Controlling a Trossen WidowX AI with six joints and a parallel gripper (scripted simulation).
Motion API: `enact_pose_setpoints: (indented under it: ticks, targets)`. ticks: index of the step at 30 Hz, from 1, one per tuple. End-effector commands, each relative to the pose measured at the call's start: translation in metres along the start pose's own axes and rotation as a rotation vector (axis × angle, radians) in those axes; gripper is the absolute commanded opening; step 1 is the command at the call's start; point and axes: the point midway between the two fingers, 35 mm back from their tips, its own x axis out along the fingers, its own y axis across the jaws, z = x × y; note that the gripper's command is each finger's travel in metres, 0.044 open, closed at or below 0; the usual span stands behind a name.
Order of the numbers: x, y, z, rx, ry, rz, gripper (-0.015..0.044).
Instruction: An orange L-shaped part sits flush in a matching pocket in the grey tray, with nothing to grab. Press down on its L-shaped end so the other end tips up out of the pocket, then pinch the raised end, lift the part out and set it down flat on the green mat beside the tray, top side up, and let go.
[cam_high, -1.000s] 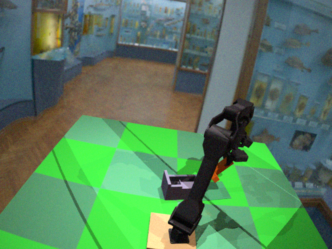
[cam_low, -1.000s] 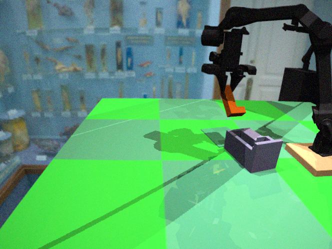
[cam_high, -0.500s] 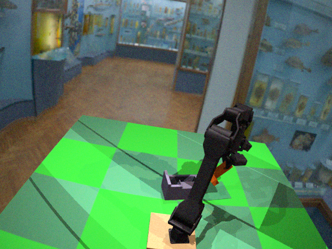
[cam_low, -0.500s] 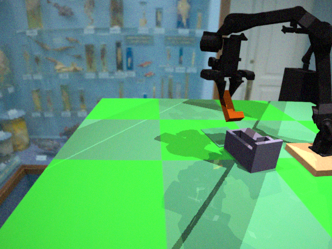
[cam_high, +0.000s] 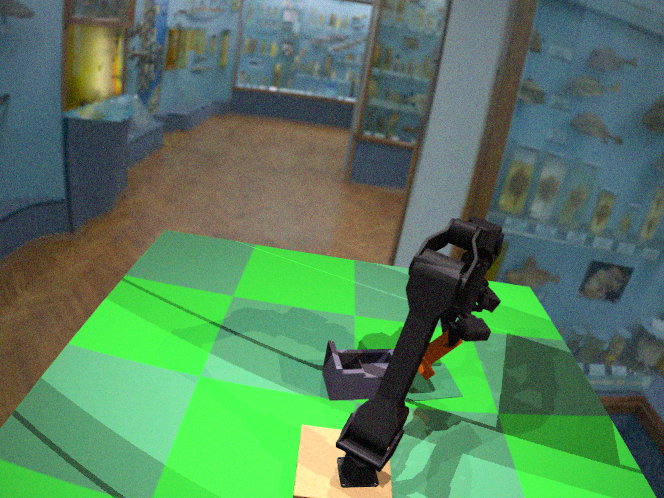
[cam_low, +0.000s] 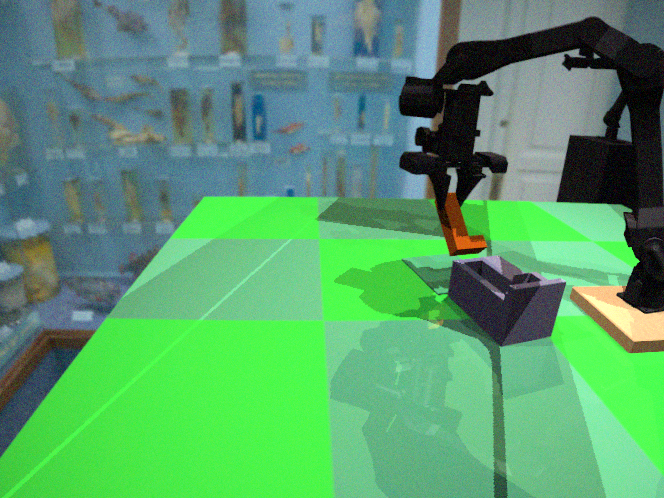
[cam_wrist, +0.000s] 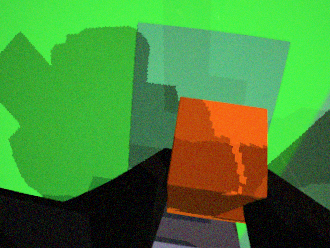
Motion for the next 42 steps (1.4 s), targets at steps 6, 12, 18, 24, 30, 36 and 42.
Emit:
enact_pose_setpoints:
  ticks: [6, 12, 18, 24, 30, 36, 42]
  targets:
    - [0.018, 0.000, -0.001, -0.005, 0.009, -0.006, 0.0000]
    - [0.027, -0.001, -0.001, -0.005, 0.009, -0.006, 0.0000]
    - [0.035, -0.001, -0.001, -0.005, 0.009, -0.006, 0.0000]
    - [0.042, -0.001, -0.001, -0.005, 0.009, -0.006, 0.0000]
    - [0.042, -0.001, -0.001, -0.005, 0.009, -0.006, 0.0000]
    - [0.042, -0.001, -0.001, -0.005, 0.009, -0.006, 0.0000]
    - [0.042, -0.001, -0.001, -0.005, 0.009, -0.006, 0.0000]
